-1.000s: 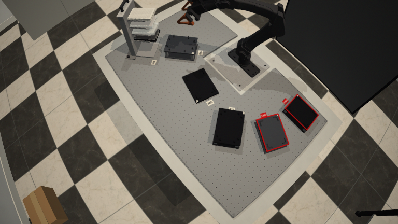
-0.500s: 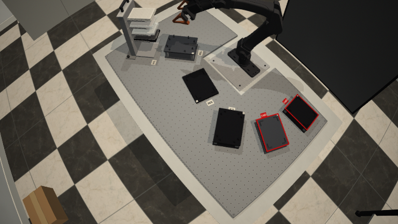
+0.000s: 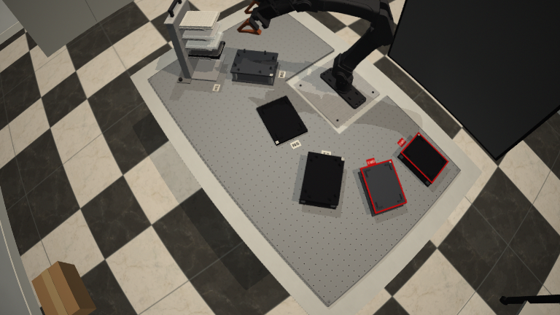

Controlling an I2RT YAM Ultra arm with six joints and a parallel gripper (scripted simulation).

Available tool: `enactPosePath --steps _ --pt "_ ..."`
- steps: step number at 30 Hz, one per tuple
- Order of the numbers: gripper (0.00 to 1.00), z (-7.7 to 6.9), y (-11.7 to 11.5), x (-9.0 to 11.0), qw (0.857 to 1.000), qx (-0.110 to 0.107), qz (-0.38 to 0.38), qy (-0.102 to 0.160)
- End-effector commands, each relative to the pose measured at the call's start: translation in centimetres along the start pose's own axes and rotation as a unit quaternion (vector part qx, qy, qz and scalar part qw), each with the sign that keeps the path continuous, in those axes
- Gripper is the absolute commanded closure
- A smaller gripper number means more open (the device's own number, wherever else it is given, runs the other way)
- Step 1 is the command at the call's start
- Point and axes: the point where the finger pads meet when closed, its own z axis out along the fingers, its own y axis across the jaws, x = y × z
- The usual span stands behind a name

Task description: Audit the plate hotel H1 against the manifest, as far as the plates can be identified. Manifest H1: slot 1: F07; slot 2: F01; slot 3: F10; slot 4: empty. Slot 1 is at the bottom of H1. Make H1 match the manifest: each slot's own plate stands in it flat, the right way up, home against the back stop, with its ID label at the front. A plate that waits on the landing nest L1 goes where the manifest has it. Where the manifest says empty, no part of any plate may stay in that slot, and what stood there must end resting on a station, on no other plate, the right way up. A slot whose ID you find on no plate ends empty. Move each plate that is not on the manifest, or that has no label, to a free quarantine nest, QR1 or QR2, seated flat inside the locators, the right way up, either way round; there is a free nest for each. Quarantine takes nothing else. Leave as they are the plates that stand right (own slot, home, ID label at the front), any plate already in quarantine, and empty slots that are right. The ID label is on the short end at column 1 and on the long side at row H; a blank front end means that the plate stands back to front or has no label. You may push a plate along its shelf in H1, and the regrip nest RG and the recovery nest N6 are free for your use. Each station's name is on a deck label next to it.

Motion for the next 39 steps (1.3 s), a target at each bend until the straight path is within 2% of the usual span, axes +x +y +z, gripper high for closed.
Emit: enactPosePath --steps 1,2,3,5,17,19,20,22,34,36,37,39 --pt "0.00 -0.3 0.2 -2.4 0.999 -0.001 -0.001 -0.032" --pt "0.00 -0.3 0.2 -2.4 0.999 -0.001 -0.001 -0.032" --pt "0.00 -1.5 -0.1 -3.1 0.999 0.004 0.000 -0.050" --pt "0.00 0.0 0.0 -2.5 0.999 0.002 0.000 -0.032" --pt "0.00 1.5 0.2 -3.2 0.999 0.000 -0.001 -0.032" --pt "0.00 1.5 0.2 -3.2 0.999 0.000 -0.001 -0.032" --pt "0.00 0.3 0.1 -4.0 0.999 0.002 -0.001 -0.050" --pt "0.00 1.9 0.1 -3.3 0.999 0.000 -0.001 -0.032" --pt "0.00 3.3 0.1 -4.0 0.999 0.001 0.000 -0.032" --pt "0.00 3.3 0.1 -4.0 0.999 0.001 0.000 -0.032" --pt "0.00 2.1 0.2 -4.9 0.999 0.001 -0.002 -0.050" --pt "0.00 3.7 0.2 -4.1 0.999 0.000 -0.001 -0.032"
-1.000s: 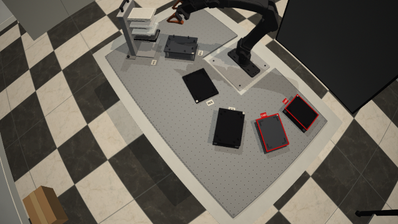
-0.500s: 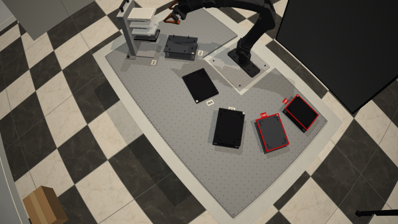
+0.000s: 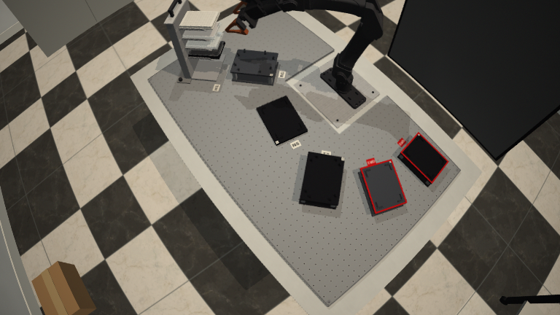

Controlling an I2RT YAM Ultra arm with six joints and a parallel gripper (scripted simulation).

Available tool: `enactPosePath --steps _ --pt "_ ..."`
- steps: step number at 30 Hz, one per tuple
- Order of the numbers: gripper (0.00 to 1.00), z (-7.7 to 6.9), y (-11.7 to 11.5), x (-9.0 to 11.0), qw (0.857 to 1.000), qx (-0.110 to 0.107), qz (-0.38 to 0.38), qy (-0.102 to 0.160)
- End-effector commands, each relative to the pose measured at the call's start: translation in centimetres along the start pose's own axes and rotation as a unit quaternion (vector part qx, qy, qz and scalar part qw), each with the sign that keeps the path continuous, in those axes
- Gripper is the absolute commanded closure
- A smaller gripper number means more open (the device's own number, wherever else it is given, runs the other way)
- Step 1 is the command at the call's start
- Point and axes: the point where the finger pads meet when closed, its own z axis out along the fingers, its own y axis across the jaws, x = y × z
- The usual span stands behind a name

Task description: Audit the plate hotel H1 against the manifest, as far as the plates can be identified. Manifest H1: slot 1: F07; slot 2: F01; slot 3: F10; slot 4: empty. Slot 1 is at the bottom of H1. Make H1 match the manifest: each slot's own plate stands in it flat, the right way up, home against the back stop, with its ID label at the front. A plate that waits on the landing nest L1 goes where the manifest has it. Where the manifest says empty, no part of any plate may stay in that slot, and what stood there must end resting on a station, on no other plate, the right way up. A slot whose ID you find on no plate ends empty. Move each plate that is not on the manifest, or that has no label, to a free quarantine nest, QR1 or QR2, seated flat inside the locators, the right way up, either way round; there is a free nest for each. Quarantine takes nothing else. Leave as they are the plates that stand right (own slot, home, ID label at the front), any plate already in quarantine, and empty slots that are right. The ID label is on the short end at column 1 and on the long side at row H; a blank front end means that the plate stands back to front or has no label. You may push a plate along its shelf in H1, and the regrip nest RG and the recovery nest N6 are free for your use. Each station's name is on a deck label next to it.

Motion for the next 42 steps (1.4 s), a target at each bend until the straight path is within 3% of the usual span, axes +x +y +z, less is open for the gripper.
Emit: enactPosePath --steps 1,12,14,15,17,29,31,32,34,42 --pt "0.00 0.0 0.3 -2.3 1.000 -0.001 -0.001 -0.029" --pt "0.00 1.4 0.1 -2.9 1.000 0.000 0.000 -0.029" --pt "0.00 1.4 0.1 -2.9 1.000 0.000 0.000 -0.029" --pt "0.00 0.1 0.3 -3.9 0.999 0.000 -0.001 -0.047" --pt "0.00 1.7 0.3 -3.1 1.000 -0.001 -0.001 -0.029" --pt "0.00 3.2 0.1 -3.7 1.000 0.000 0.000 -0.029" --pt "0.00 3.2 0.1 -3.7 1.000 0.000 0.000 -0.029" --pt "0.00 1.9 0.2 -4.8 0.999 0.000 -0.001 -0.047" --pt "0.00 3.6 0.3 -3.9 1.000 -0.001 -0.001 -0.029" --pt "0.00 4.3 0.3 -4.5 0.999 -0.001 -0.001 -0.033"
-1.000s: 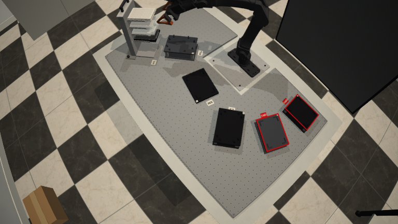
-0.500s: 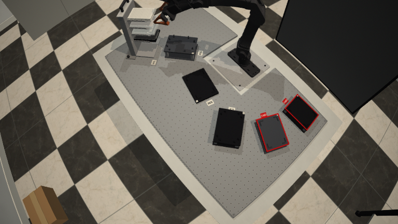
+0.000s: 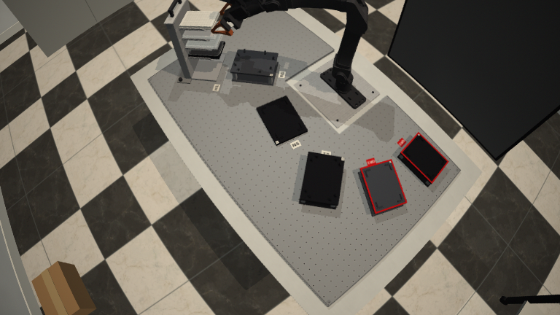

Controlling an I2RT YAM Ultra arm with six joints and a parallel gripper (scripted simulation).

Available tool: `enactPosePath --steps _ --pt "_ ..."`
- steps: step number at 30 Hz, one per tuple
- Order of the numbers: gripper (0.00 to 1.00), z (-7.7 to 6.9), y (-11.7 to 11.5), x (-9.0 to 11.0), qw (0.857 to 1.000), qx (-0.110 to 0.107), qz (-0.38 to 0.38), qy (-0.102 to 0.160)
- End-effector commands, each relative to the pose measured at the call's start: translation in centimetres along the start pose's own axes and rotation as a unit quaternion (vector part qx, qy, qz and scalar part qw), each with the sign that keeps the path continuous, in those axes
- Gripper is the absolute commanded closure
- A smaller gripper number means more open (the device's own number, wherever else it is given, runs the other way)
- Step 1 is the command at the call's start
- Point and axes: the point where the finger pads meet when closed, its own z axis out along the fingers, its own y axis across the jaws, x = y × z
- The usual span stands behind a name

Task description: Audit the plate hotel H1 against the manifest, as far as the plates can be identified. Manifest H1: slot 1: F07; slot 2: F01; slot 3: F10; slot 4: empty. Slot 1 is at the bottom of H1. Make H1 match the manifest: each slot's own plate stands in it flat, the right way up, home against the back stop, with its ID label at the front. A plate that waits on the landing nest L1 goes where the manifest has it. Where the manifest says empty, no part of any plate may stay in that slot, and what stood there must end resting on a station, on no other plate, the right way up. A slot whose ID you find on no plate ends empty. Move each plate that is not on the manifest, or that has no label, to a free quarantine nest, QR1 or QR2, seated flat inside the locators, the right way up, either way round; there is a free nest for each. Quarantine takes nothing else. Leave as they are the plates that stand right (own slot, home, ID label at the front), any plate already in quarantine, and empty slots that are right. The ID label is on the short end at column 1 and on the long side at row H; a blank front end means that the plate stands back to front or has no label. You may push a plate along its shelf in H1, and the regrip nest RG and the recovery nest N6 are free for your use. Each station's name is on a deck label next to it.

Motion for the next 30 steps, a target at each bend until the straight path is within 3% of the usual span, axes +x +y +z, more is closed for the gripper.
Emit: enactPosePath --steps 1,6,7,9,10,13,30 --pt "0.00 -0.6 0.4 -2.7 0.999 -0.001 -0.001 -0.034" --pt "0.00 0.1 0.3 -2.6 1.000 -0.001 0.000 -0.030" --pt "0.00 -1.2 0.1 -3.7 0.999 0.001 0.000 -0.048" --pt "0.00 0.5 0.2 -2.7 1.000 0.000 0.000 -0.030" --pt "0.00 0.5 0.2 -2.7 1.000 0.000 0.000 -0.030" --pt "0.00 -0.7 0.2 -3.6 0.999 0.000 -0.001 -0.046" --pt "0.00 -0.7 0.2 -3.5 0.999 0.000 0.000 -0.043"
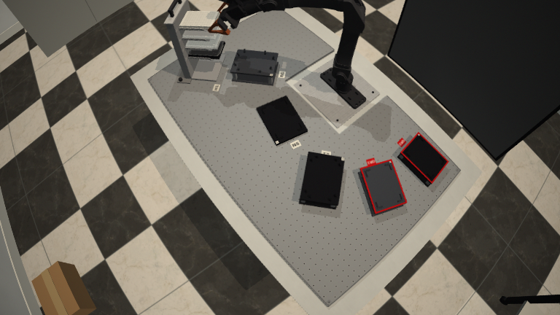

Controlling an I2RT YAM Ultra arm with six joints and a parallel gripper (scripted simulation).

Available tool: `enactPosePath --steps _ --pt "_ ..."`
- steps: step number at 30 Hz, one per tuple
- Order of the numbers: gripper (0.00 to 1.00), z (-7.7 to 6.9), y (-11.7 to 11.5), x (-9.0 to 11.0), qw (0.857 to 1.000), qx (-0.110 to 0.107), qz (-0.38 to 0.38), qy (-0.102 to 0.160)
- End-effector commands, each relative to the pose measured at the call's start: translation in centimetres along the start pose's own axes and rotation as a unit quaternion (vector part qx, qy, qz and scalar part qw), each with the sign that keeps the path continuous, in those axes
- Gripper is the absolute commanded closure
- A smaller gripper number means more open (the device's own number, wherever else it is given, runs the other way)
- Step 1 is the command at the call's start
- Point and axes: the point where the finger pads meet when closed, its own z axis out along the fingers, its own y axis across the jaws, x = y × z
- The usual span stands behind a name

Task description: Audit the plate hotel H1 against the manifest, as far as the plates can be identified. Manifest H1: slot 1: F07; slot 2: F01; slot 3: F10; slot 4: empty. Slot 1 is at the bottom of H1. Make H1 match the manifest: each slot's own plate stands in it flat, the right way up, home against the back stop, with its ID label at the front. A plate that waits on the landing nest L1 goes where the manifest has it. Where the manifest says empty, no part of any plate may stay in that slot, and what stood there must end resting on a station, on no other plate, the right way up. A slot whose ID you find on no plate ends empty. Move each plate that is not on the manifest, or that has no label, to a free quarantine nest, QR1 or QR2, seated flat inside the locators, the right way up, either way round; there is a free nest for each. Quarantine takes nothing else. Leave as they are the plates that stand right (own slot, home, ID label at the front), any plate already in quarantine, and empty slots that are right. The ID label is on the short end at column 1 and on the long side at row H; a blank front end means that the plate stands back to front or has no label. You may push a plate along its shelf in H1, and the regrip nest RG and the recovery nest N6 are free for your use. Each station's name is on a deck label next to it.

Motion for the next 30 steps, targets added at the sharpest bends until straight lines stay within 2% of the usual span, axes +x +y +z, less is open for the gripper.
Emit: enactPosePath --steps 1,12,13,30 --pt "0.00 -1.42 0.20 -2.70 0.999 0.000 0.000 -0.036" --pt "0.00 -1.42 0.20 -2.70 0.999 0.000 0.000 -0.036" --pt "0.14 -1.42 0.20 -2.70 0.999 0.000 0.000 -0.036" --pt "0.14 -1.42 0.20 -2.70 0.999 0.000 0.000 -0.036"
